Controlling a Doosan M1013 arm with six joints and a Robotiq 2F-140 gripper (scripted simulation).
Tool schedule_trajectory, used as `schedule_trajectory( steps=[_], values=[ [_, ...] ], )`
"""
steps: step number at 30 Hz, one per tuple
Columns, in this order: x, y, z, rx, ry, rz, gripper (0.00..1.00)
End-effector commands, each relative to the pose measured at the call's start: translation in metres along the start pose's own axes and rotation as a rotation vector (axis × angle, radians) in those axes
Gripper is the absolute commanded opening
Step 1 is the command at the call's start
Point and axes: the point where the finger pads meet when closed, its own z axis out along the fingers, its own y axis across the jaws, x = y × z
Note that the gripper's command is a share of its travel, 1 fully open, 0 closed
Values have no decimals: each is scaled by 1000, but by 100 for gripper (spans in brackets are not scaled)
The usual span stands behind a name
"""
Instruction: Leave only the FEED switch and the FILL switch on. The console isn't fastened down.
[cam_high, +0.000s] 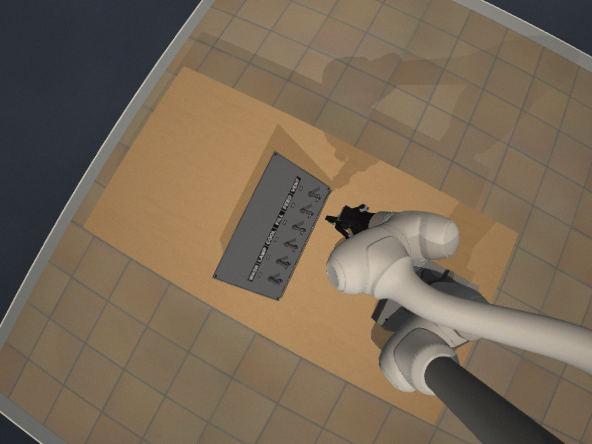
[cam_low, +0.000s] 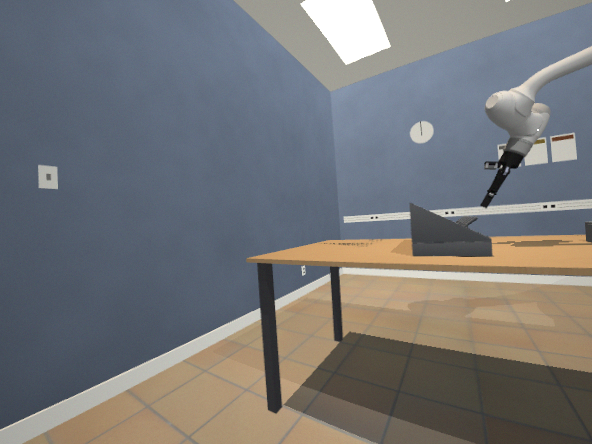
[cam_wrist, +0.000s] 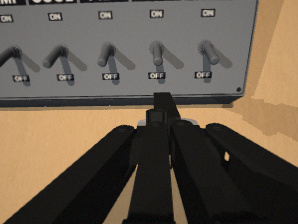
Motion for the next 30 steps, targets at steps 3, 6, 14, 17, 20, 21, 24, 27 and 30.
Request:
schedule_trajectory(
  steps=[3,6,14,17,20,21,24,27,30],
  values=[
    [1,0,13,0,1,0,10],
    [1,0,23,0,1,0,10],
    [1,-1,45,0,1,0,10],
    [1,-1,51,0,1,0,10],
    [1,-1,59,0,1,0,10],
    [1,-1,61,0,1,0,10],
    [1,-1,68,0,1,0,10],
    [1,-1,72,0,1,0,10],
    [1,-1,75,0,1,0,10]
  ],
)
